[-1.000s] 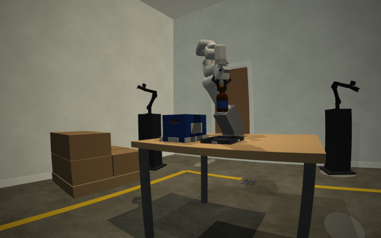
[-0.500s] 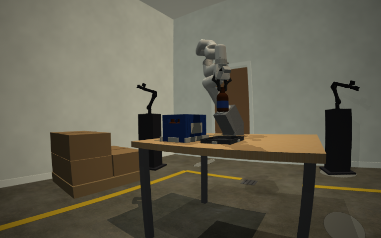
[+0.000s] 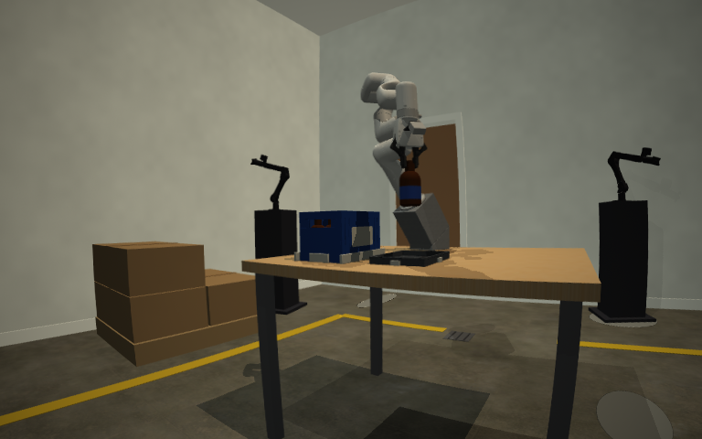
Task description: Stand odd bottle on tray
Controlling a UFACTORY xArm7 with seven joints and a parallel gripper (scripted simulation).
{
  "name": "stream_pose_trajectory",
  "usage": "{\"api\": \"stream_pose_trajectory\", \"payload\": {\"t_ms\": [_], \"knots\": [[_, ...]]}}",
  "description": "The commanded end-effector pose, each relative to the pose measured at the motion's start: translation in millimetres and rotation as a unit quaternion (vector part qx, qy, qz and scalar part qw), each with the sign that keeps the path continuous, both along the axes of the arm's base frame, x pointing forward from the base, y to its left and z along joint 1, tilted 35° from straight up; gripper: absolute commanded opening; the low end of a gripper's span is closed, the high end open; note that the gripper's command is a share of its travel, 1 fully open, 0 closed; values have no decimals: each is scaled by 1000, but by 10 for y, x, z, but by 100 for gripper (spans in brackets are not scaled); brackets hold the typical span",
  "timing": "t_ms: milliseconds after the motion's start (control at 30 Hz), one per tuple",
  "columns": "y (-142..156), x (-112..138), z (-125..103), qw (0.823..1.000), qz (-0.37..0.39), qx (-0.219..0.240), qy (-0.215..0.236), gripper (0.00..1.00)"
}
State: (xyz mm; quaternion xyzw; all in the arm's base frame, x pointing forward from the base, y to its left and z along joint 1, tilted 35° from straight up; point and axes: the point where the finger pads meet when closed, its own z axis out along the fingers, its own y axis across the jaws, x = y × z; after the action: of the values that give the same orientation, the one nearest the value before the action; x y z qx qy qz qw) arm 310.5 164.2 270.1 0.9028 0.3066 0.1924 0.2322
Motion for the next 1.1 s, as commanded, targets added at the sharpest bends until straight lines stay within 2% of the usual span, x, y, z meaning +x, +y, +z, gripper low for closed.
{"api": "stream_pose_trajectory", "payload": {"t_ms": [0,633,1067], "knots": [[13,3,15,1000,1,1,-2,0],[4,18,-10,1000,1,1,-2,0],[-50,110,-161,1000,1,1,-2,0]]}}
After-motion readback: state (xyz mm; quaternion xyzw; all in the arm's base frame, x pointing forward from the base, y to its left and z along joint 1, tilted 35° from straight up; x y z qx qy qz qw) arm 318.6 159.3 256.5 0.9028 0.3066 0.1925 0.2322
